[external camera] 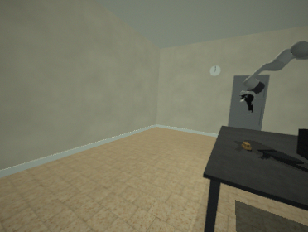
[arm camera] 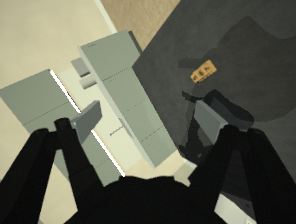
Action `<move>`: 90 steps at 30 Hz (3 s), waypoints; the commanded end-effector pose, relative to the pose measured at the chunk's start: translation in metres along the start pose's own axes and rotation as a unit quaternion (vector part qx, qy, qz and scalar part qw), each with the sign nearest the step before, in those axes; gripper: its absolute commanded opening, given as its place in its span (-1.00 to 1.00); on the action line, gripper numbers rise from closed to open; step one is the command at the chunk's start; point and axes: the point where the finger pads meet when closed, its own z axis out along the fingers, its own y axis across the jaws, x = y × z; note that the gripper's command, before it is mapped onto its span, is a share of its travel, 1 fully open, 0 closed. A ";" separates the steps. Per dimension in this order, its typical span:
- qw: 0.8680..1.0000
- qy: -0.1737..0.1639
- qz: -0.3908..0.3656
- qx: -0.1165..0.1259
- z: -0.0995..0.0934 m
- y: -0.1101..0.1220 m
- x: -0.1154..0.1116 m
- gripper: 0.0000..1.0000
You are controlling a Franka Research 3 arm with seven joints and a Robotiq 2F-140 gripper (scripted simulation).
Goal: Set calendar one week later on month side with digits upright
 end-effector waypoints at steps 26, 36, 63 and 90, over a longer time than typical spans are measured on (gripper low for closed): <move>0.987 -0.051 -0.099 -0.117 0.038 0.050 -0.018 1.00; 0.955 -0.097 -0.195 -0.203 0.057 0.085 -0.026 1.00; 0.778 -0.222 -0.470 -0.354 0.094 0.129 -0.019 1.00; 0.665 -0.270 -0.583 -0.381 0.116 0.127 -0.011 1.00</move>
